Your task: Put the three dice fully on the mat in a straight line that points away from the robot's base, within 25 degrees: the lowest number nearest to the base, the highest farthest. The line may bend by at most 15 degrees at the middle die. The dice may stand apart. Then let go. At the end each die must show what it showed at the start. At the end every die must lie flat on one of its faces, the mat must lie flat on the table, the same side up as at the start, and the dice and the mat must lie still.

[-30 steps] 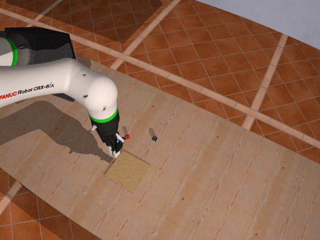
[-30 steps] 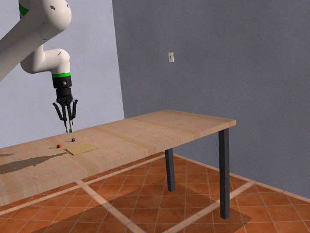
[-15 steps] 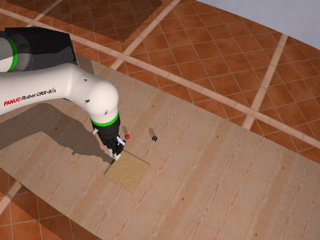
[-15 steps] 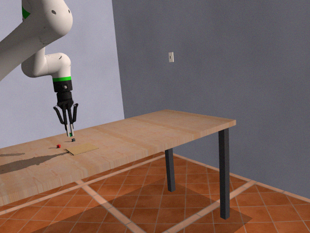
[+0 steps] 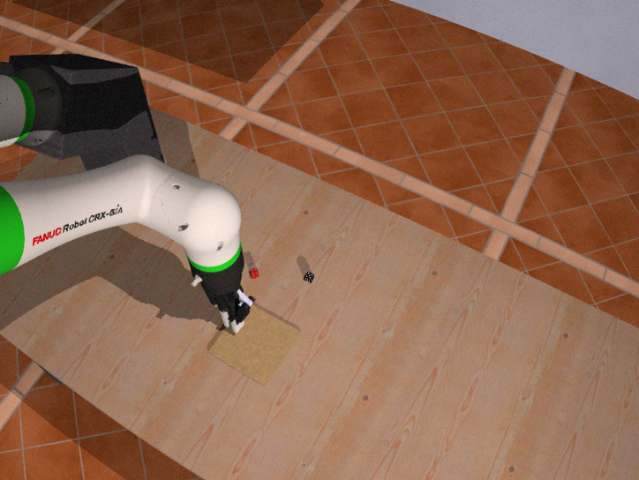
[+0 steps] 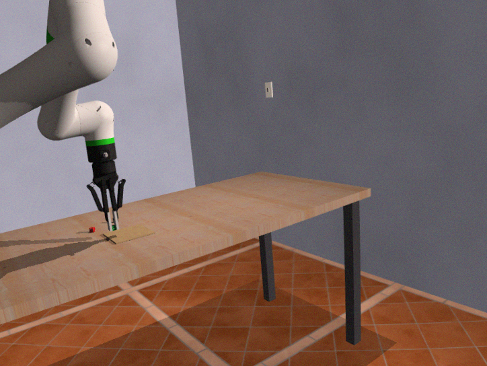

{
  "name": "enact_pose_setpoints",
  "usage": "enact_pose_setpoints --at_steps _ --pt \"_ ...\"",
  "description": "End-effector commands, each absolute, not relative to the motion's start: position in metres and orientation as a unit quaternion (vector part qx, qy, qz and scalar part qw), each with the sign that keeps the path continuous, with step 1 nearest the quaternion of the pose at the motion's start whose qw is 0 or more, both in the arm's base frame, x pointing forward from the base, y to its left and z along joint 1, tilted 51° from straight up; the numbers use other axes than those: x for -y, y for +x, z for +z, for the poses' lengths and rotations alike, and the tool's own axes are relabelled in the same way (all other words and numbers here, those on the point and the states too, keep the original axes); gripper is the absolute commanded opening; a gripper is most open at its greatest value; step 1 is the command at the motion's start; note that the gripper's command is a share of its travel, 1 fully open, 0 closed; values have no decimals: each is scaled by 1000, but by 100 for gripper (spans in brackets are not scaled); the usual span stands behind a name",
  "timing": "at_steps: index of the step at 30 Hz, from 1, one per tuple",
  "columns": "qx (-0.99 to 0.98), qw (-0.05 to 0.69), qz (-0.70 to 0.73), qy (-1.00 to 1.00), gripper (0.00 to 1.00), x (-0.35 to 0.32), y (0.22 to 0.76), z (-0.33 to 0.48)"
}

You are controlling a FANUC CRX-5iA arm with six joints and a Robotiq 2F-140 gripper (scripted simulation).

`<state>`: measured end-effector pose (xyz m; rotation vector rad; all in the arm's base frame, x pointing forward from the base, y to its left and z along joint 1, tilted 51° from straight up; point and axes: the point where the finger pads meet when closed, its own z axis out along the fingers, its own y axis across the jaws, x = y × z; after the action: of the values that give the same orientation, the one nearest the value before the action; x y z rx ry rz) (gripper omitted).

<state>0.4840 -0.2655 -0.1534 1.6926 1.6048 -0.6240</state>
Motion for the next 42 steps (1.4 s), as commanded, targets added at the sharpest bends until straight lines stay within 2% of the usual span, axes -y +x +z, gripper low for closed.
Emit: enact_pose_setpoints --at_steps 1,42 --pt "-621 356 -241 655 7 273 486 -160" --pt "-621 356 -241 655 7 279 487 -165"
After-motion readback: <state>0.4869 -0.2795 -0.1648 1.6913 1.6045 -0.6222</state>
